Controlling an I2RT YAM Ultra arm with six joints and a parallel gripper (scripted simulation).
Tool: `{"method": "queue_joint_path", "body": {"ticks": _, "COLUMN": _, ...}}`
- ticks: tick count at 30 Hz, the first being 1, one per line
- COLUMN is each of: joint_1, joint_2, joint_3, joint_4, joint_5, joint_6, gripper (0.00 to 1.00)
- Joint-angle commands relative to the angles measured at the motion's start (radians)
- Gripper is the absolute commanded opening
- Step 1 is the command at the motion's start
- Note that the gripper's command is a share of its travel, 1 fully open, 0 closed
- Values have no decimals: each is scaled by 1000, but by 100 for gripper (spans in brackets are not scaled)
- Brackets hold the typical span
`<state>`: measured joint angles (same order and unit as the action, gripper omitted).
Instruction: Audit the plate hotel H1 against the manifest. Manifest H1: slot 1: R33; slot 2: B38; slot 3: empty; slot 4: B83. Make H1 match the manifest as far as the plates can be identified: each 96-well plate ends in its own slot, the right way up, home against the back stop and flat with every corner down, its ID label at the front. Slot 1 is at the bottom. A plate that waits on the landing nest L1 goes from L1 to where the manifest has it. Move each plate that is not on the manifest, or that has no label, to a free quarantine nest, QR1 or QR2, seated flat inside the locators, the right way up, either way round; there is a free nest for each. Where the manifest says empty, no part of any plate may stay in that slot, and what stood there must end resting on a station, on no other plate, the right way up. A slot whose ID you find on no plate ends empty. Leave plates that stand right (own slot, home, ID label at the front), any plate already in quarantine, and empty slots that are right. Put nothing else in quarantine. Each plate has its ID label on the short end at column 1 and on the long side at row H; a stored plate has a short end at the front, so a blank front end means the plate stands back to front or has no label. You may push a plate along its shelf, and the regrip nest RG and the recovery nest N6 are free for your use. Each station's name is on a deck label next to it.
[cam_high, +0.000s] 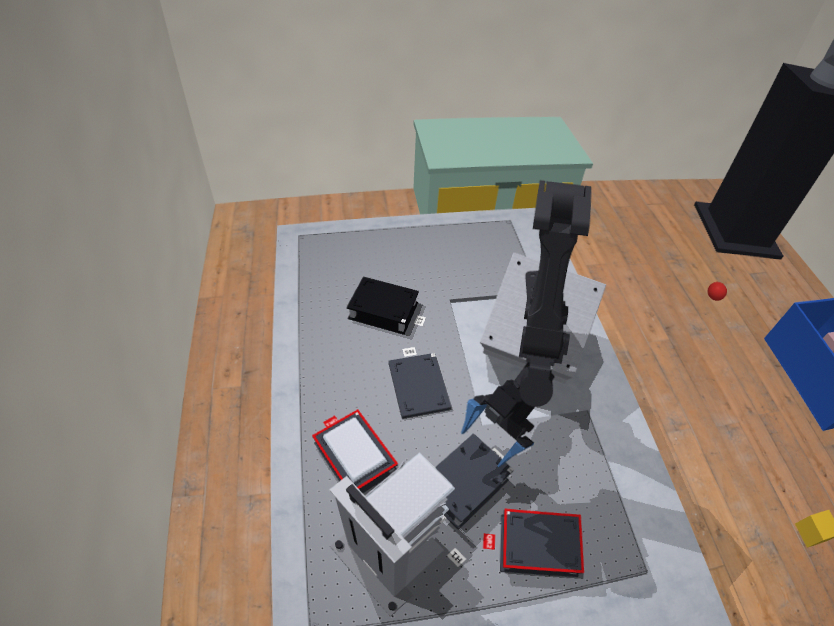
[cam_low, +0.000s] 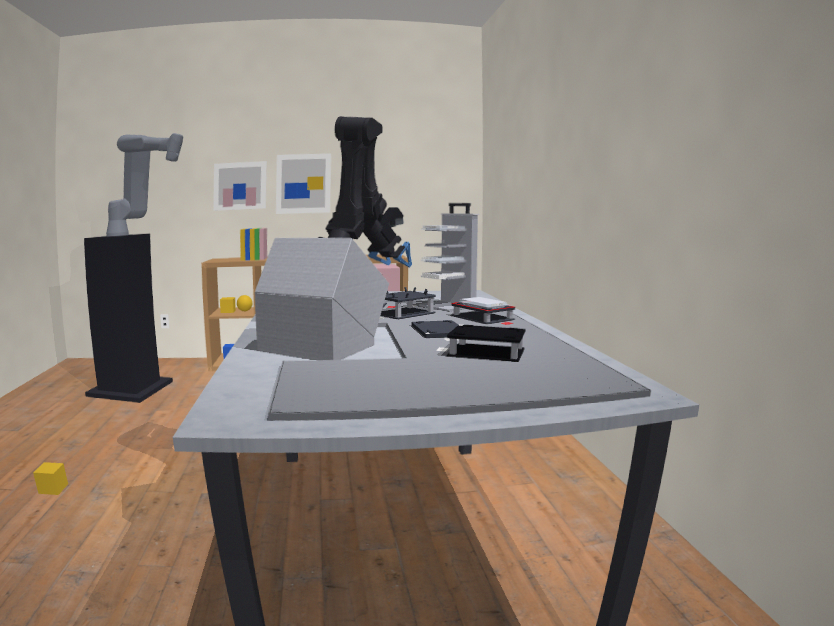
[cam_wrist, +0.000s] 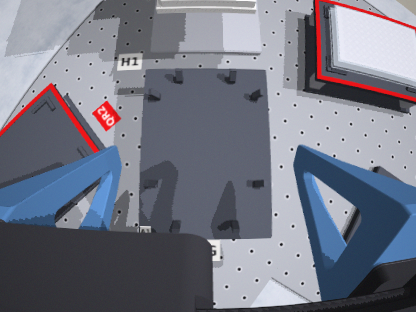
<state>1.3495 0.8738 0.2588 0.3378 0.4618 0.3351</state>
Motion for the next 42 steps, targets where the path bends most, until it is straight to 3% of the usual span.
{"method": "queue_joint_path", "body": {"ticks": 1, "joint_1": -21, "joint_2": 20, "joint_3": 41, "joint_4": 22, "joint_5": -12, "joint_6": -9, "gripper": 100}}
{"method": "queue_joint_path", "body": {"ticks": 42, "joint_1": -151, "joint_2": 181, "joint_3": 195, "joint_4": 38, "joint_5": -139, "joint_6": -42, "gripper": 100}}
